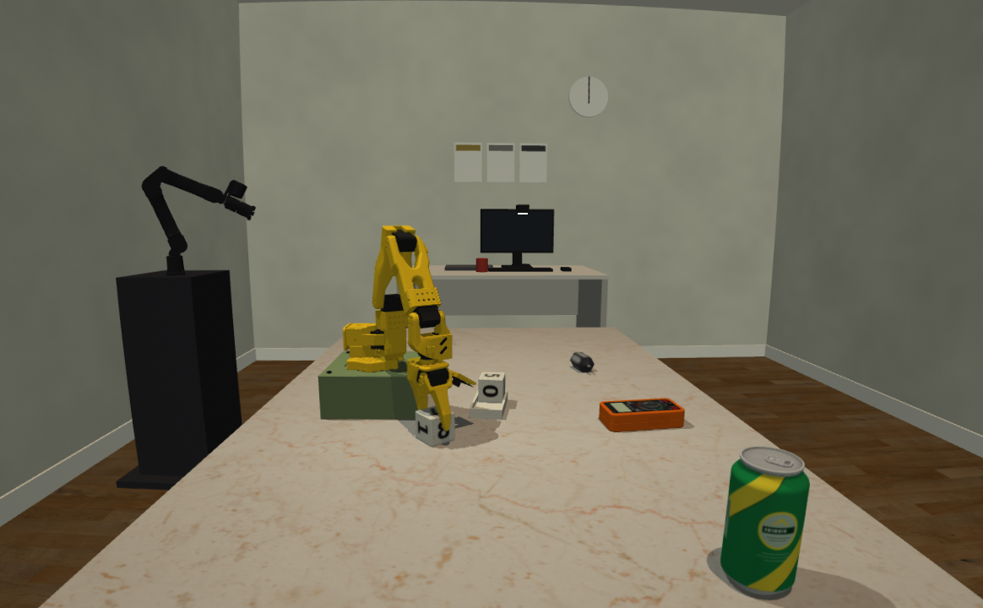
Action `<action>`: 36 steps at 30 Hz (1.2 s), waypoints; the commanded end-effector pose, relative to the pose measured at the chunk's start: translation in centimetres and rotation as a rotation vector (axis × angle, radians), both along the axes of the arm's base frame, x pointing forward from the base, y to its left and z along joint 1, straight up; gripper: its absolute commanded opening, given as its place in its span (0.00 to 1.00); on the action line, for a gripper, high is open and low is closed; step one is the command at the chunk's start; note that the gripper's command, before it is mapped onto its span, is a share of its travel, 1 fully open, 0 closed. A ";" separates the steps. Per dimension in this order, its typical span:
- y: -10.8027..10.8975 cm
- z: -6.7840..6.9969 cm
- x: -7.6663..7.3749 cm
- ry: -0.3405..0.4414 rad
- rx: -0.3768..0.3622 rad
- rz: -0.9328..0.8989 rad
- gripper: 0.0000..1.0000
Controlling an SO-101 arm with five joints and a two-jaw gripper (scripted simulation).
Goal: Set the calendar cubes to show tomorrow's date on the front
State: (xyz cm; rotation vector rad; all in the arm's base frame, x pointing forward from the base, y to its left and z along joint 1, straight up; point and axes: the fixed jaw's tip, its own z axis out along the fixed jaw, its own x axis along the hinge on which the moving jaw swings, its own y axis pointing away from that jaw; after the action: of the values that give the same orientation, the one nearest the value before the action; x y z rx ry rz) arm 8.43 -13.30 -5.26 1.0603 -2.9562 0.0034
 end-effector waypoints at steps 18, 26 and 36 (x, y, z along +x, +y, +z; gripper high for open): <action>0.2 -0.2 -0.2 0.006 0.013 0.002 0.34; 0.1 -0.2 -0.2 0.006 0.013 0.002 0.33; 0.0 -0.2 -0.1 0.006 0.013 0.002 0.31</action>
State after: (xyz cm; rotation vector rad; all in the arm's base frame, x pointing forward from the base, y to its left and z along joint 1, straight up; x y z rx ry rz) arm 8.47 -13.35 -5.39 1.0603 -2.9559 -0.0004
